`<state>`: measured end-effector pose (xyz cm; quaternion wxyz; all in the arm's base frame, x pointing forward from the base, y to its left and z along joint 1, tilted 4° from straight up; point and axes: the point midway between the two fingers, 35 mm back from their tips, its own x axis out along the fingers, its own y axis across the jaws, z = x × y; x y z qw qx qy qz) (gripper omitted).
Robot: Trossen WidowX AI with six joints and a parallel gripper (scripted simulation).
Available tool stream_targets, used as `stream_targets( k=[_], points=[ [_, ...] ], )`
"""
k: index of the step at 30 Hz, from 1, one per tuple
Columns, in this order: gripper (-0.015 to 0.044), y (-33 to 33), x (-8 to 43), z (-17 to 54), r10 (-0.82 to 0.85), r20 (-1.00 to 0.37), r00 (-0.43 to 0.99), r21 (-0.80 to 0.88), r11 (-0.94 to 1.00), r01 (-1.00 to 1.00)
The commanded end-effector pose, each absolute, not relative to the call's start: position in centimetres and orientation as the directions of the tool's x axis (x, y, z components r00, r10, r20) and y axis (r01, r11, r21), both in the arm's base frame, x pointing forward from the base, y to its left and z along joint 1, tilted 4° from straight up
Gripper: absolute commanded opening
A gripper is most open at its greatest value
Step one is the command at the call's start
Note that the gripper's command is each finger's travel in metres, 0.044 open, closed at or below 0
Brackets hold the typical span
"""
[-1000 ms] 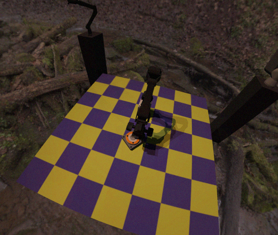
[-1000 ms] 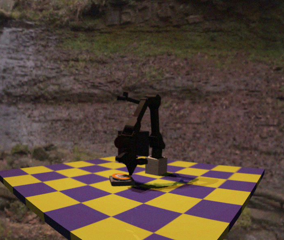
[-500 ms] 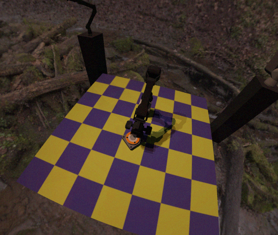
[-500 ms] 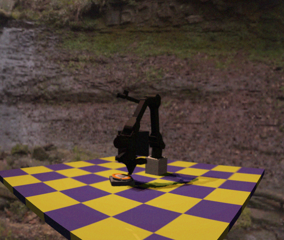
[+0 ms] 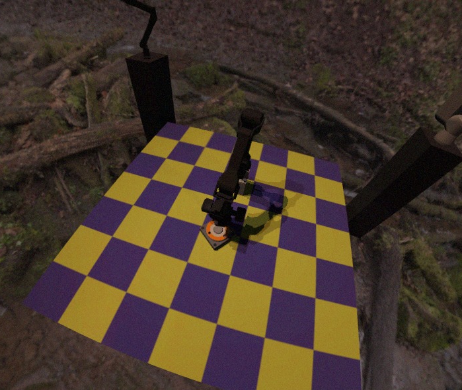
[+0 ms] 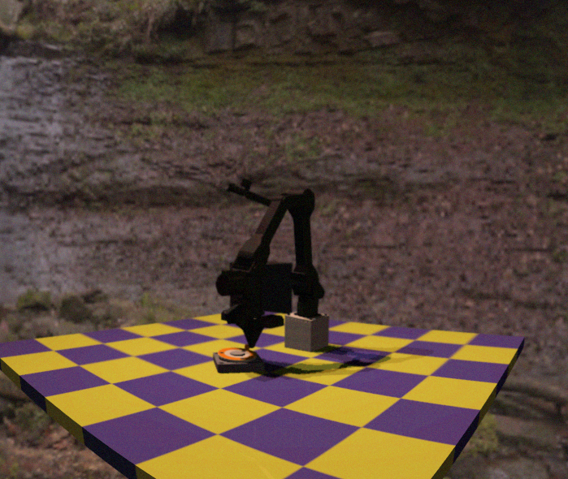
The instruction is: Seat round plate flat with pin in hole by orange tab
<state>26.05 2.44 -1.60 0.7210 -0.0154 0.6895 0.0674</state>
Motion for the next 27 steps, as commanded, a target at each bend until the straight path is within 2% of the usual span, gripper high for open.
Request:
stream_targets(
  k=[1, 27],
  points=[
    [0.0000, 1.7, 26.1, -1.5, 0.071, -0.997, 0.041, 0.065, 0.991, -0.120],
    [0.0000, -1.1, 27.3, -1.5, 0.068, -0.997, 0.042, 0.063, 0.991, -0.120]
  ],
)
